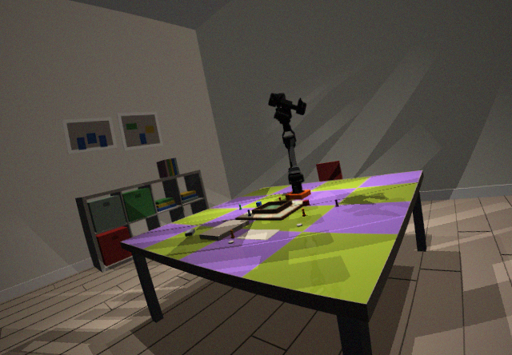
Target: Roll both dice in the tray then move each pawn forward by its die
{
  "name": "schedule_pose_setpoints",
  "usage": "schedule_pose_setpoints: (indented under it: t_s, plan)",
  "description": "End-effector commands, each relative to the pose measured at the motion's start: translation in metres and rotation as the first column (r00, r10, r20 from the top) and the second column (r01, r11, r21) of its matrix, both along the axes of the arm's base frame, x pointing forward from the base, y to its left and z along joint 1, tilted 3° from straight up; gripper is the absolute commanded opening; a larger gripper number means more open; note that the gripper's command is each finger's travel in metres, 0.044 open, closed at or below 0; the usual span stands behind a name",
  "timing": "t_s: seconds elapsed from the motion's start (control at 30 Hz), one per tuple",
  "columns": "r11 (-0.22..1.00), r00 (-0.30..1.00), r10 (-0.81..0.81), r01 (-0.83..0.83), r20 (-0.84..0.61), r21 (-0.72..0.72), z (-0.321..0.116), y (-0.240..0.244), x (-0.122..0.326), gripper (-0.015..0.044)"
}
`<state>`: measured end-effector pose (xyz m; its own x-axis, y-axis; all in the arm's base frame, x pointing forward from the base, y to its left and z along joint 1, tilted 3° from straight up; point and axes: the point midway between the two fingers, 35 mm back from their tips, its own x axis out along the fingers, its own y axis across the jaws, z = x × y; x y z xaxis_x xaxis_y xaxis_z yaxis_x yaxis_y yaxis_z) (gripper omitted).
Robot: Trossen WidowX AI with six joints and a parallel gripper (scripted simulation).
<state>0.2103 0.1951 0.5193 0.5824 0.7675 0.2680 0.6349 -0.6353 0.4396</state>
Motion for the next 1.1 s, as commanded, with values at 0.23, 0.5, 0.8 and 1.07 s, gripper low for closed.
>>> schedule_pose_setpoints:
  t_s: [0.23,0.5,0.8,1.07]
  plan:
    - [0.889,0.996,-0.072,0.090,0.058,-0.449,-0.102,0.026,0.044,0.0275]
    - [0.481,0.991,0.094,0.037,0.094,-0.876,-0.233,0.037,0.058,0.0275]
    - [-0.061,0.901,0.426,-0.056,-0.077,-0.997,-0.348,0.020,0.034,0.0275]
    - [-0.501,0.599,0.679,-0.043,-0.424,-0.864,-0.430,-0.019,-0.013,0.0275]
